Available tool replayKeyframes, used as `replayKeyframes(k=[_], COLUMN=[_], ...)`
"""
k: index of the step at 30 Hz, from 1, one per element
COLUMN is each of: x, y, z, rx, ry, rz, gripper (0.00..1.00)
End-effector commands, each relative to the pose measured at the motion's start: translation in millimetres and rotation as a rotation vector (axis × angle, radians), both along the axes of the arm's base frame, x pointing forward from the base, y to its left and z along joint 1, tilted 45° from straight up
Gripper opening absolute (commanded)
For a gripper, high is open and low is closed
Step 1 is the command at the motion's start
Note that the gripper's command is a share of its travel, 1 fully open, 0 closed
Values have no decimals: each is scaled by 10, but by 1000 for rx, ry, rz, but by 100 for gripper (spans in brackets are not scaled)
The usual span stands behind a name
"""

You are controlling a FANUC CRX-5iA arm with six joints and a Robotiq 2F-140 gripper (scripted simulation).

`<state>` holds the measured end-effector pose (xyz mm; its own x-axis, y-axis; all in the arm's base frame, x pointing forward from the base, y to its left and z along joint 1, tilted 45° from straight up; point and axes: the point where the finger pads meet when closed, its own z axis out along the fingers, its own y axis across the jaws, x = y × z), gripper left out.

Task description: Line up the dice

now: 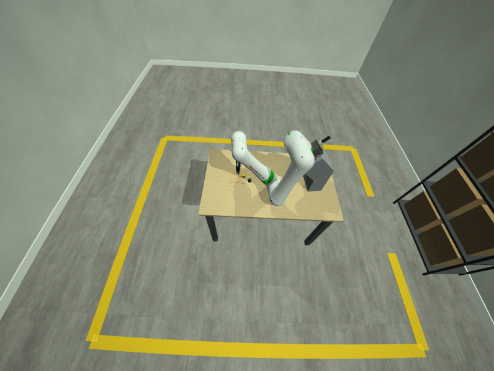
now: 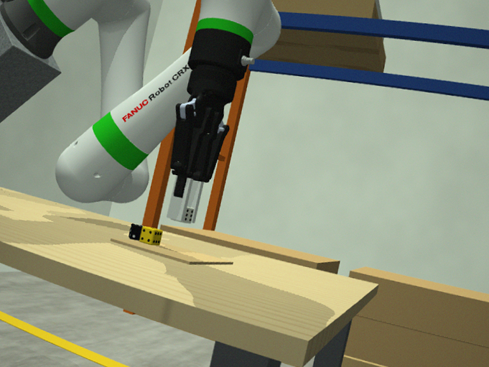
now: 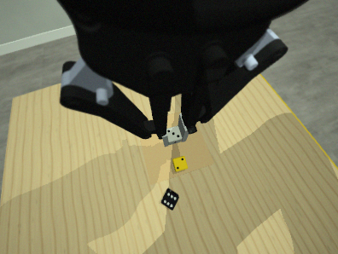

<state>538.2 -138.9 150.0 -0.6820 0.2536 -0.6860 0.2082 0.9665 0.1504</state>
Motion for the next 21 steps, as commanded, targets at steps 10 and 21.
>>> replayKeyframes(k=[10, 21], x=[281, 298], y=[-21, -22], z=[-273, -290], rx=[0, 0], ry=[-1, -1], rz=[0, 0], gripper=[13, 13])
